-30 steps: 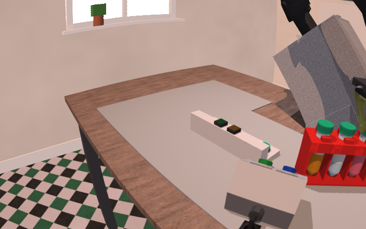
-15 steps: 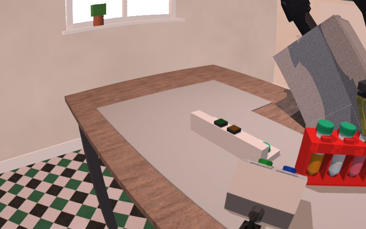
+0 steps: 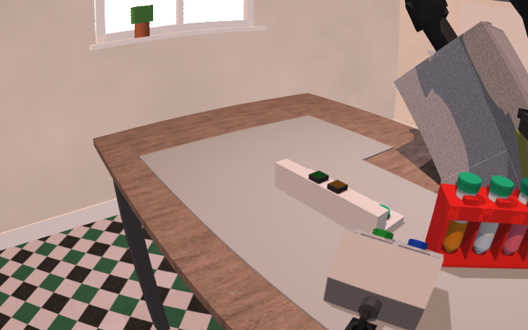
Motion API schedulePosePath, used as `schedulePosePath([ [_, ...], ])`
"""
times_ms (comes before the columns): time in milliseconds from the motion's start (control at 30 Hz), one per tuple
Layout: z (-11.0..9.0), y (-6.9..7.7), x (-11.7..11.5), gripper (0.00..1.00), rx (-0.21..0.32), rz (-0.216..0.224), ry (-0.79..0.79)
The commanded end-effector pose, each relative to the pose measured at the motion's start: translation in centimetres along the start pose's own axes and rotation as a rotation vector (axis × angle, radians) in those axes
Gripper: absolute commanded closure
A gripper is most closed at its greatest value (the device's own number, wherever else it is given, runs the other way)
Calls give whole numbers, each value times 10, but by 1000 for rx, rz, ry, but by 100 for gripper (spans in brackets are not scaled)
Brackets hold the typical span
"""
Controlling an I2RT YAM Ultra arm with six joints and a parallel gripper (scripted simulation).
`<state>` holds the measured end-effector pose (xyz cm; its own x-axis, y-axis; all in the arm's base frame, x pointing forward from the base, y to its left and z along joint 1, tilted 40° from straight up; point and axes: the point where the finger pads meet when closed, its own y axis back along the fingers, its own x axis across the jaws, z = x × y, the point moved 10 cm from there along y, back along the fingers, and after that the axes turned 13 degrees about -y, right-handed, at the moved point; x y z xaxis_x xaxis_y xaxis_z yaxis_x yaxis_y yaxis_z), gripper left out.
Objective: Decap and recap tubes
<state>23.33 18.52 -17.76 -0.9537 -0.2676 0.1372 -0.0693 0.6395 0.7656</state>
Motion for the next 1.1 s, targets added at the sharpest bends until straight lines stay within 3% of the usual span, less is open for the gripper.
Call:
schedulePosePath([
  [0, 0, 4, -2, 100, 0, -12, 210],
  [267, 0, 4, -2, 100, 2, -12, 551],
  [500, 0, 4, -2, 100, 2, -12, 551],
  [533, 0, 4, -2, 51, 2, -12, 551],
  [933, 0, 4, -2, 51, 2, -12, 551],
  [1067, 0, 4, -2, 51, 0, -12, 218],
])
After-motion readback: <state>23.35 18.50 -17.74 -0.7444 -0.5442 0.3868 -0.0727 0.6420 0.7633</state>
